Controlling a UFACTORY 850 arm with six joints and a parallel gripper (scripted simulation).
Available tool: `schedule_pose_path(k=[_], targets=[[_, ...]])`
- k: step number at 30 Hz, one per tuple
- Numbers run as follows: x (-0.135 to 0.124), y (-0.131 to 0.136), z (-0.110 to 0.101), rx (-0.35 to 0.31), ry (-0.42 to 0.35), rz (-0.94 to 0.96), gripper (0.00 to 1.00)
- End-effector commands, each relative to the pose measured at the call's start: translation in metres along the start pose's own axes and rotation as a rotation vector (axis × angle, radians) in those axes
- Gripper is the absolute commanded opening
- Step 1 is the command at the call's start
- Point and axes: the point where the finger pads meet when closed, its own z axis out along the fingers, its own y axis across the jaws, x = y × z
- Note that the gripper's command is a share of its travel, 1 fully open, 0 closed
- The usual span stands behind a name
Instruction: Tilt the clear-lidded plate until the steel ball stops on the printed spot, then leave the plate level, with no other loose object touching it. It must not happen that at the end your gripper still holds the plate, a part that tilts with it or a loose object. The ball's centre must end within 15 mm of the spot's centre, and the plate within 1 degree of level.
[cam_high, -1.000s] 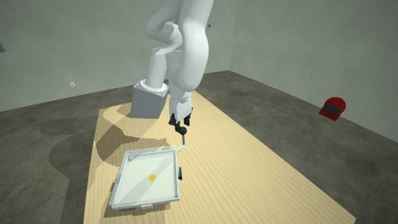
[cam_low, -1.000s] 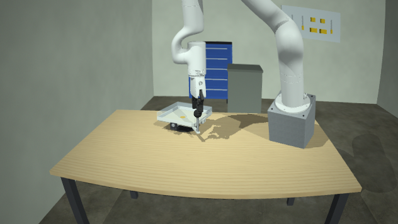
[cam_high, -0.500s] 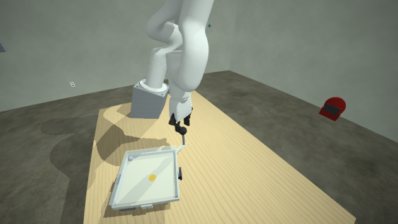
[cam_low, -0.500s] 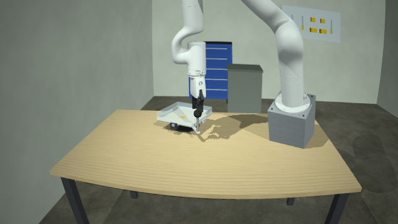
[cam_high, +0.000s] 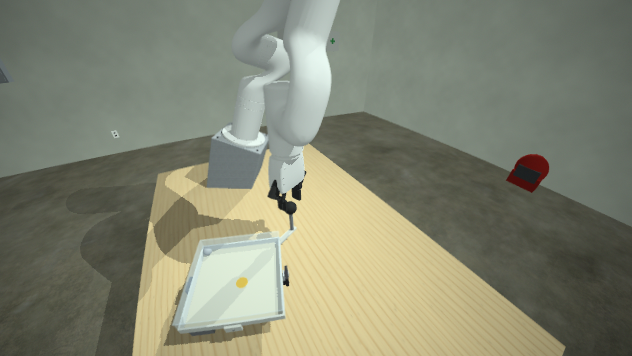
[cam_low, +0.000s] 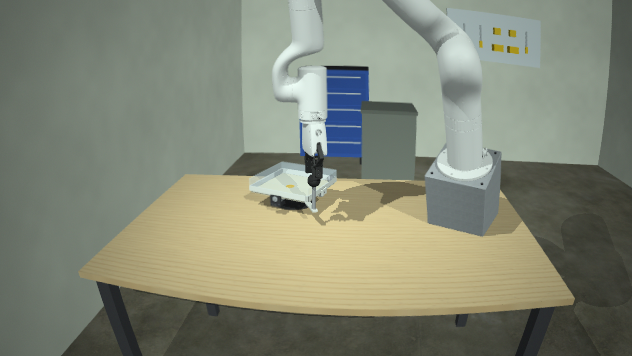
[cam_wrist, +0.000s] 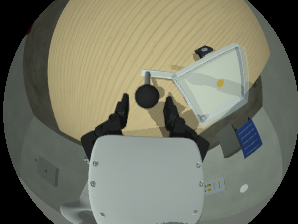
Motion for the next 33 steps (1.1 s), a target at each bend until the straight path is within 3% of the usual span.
schedule_pose_path(k=[1, 33], targets=[[0.001, 0.000, 0.001, -0.001, 0.001, 0.000, 0.61], [0.001, 0.000, 0.025, -0.001, 0.001, 0.000, 0.61]])
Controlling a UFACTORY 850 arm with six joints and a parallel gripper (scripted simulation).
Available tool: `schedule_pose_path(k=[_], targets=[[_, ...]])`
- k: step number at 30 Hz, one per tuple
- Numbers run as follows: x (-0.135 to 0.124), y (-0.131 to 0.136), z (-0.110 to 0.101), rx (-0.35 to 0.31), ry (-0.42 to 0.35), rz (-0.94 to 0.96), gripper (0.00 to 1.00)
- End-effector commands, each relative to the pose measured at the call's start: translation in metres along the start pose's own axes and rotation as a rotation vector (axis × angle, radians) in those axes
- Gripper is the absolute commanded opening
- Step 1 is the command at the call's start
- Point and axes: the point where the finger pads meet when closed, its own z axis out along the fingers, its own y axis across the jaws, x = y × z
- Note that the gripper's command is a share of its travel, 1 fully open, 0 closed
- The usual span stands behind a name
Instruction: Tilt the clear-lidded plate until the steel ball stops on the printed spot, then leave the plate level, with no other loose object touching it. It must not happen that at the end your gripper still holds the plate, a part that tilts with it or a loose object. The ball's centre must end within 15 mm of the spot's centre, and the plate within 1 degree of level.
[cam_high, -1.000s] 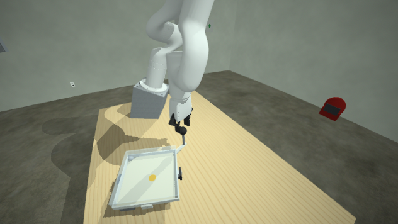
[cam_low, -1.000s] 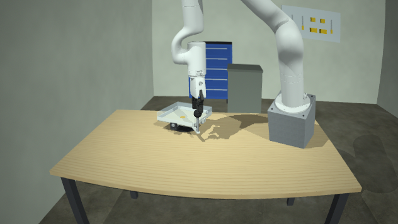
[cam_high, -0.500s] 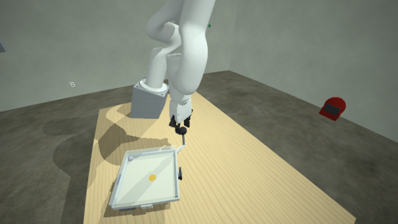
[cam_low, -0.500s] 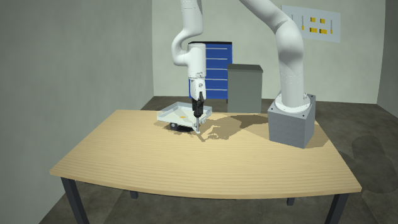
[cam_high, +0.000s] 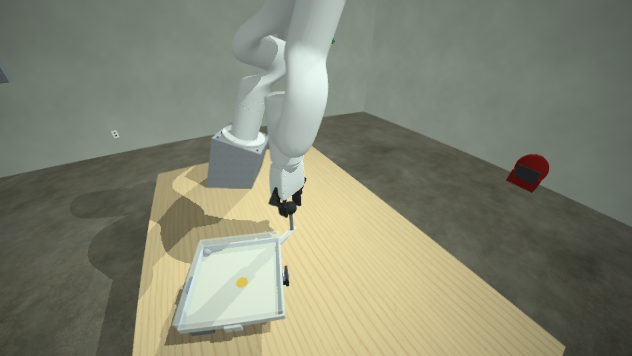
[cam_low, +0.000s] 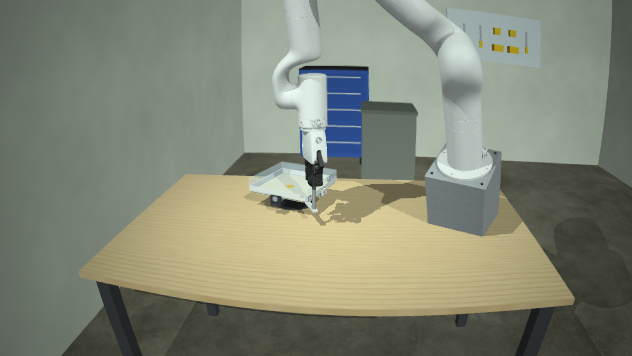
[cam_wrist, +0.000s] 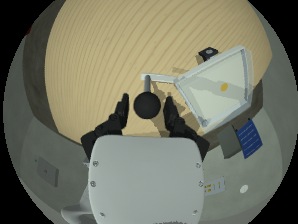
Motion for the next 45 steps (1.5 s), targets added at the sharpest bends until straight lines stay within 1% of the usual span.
schedule_pose_path(k=[1, 15, 34, 35, 45], targets=[[0.0007, 0.0005, 0.0037, -0.001, 0.001, 0.000, 0.61], [0.0007, 0.0005, 0.0106, -0.001, 0.001, 0.000, 0.61], [0.0007, 0.0005, 0.0113, -0.001, 0.001, 0.000, 0.61], [0.0007, 0.0005, 0.0113, -0.001, 0.001, 0.000, 0.00], [0.0007, 0.0005, 0.0113, -0.001, 0.001, 0.000, 0.00]])
